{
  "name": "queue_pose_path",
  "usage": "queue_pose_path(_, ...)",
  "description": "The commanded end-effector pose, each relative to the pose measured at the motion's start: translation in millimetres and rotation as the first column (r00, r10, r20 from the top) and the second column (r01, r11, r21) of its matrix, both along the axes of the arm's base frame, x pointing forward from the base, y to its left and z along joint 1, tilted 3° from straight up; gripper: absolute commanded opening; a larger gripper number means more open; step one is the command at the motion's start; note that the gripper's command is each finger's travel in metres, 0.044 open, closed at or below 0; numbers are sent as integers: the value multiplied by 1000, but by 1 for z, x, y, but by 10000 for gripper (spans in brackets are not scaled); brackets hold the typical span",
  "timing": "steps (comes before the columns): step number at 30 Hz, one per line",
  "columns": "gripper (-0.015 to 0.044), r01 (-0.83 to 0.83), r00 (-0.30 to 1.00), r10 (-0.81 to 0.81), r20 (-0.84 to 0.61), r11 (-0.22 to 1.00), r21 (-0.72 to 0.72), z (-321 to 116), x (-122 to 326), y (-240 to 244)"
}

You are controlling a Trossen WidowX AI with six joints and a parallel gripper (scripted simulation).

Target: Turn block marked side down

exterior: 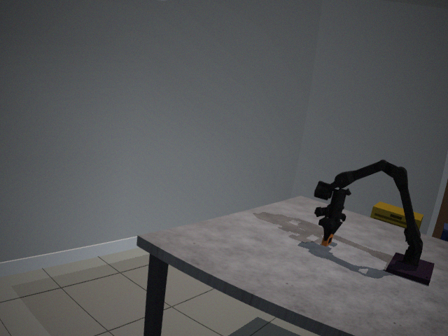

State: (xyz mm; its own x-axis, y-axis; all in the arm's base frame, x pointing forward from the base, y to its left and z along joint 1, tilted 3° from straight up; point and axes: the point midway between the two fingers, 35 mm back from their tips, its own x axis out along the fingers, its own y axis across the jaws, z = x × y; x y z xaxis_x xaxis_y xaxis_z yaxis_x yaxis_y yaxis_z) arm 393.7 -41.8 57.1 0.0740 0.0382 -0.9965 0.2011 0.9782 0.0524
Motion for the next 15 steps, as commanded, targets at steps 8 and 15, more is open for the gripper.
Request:
queue_pose_path(8,162,4,1000,-4,0,1000,3,0,0,0)
queue_pose_path(15,0,4,1000,-4,0,1000,3,29,-2,-1)
